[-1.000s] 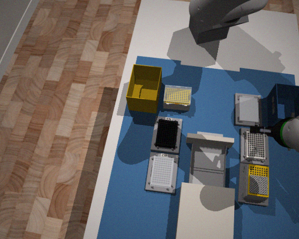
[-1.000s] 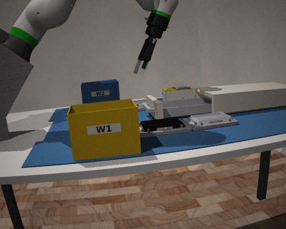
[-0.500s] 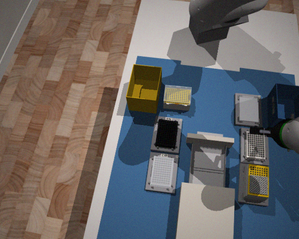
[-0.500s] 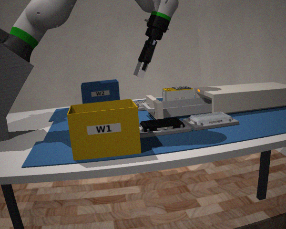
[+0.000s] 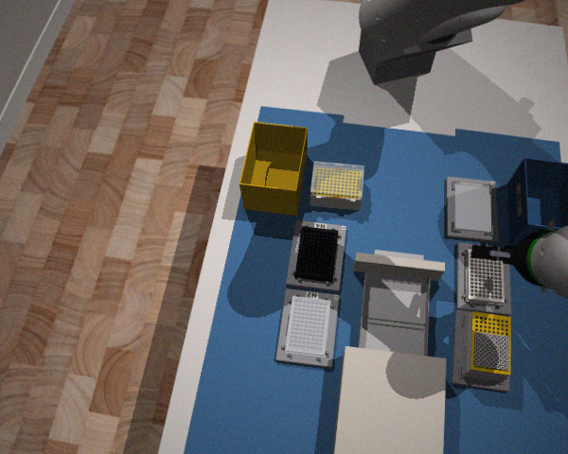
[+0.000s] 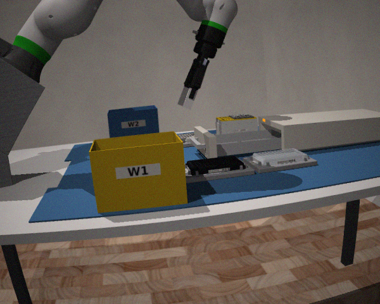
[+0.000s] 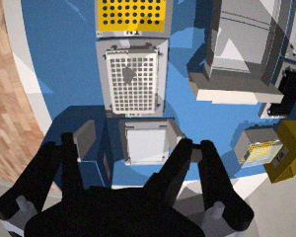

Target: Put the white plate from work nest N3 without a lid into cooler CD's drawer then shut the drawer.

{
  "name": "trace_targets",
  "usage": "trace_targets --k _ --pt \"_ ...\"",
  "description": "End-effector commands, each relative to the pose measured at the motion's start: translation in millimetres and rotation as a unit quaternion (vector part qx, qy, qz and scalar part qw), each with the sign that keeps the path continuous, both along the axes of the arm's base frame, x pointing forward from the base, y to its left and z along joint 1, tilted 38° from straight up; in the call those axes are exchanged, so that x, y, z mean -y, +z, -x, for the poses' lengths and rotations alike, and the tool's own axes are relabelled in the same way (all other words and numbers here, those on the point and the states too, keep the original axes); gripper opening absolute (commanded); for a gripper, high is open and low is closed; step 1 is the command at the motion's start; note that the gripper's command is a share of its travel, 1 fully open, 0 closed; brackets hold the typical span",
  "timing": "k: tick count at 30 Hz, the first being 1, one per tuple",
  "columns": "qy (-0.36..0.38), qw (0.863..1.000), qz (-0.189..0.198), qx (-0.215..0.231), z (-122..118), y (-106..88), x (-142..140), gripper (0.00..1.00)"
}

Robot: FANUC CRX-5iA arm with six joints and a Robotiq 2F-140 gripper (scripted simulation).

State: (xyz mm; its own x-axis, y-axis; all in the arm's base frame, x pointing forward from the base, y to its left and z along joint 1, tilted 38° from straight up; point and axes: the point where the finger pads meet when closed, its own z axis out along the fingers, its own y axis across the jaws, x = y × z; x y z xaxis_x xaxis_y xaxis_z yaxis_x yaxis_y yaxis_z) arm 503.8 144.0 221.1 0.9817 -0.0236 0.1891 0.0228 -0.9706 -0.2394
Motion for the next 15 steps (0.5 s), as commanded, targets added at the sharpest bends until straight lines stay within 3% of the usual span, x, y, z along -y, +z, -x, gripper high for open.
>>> trace_targets --k 1,15 --pt "0.0 1.0 0.0 0.0 -2.1 -2.5 -0.7 0.66" --pt "0.0 1.0 0.0 0.0 -11.5 -15.0 -4.0 0.66"
